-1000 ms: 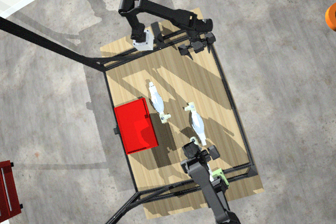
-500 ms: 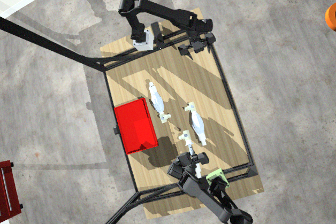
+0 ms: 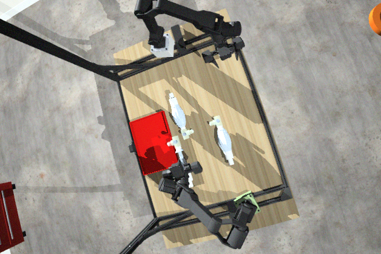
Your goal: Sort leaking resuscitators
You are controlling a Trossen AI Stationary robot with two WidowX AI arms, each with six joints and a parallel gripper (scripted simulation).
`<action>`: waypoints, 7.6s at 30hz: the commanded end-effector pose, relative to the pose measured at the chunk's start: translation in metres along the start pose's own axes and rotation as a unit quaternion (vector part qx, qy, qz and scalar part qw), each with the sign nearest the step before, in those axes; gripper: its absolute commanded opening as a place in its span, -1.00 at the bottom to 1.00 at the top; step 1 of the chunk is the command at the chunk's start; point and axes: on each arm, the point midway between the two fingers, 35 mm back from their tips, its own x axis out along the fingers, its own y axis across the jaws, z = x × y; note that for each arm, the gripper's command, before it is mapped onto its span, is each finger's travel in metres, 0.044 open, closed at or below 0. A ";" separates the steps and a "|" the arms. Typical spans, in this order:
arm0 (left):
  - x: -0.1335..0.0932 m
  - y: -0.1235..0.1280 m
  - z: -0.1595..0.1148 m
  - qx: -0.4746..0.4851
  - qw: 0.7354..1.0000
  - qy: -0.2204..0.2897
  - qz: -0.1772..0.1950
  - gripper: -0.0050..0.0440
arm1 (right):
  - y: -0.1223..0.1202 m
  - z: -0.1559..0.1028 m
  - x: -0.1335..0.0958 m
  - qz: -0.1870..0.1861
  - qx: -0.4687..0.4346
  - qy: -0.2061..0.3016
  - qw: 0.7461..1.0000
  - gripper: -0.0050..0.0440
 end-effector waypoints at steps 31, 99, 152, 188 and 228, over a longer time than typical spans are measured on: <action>0.000 0.000 0.001 0.000 1.000 -0.001 0.000 1.00 | 0.207 0.125 0.082 0.008 0.012 -0.016 1.000 -0.80; 0.000 0.000 0.001 0.001 1.000 -0.001 0.000 1.00 | 0.207 0.125 0.082 0.009 0.012 -0.016 1.000 -0.80; 0.000 0.000 0.000 0.000 1.000 0.000 -0.001 1.00 | 0.161 0.136 -0.028 0.179 -0.045 -0.078 0.980 -0.80; 0.000 0.000 0.001 0.000 1.000 0.000 0.000 1.00 | 0.011 0.091 -0.252 0.406 -0.150 -0.377 0.819 -0.80; 0.000 0.000 0.001 0.001 1.000 -0.001 0.000 1.00 | -0.171 0.150 -0.142 0.097 -0.035 -0.334 0.937 -0.80</action>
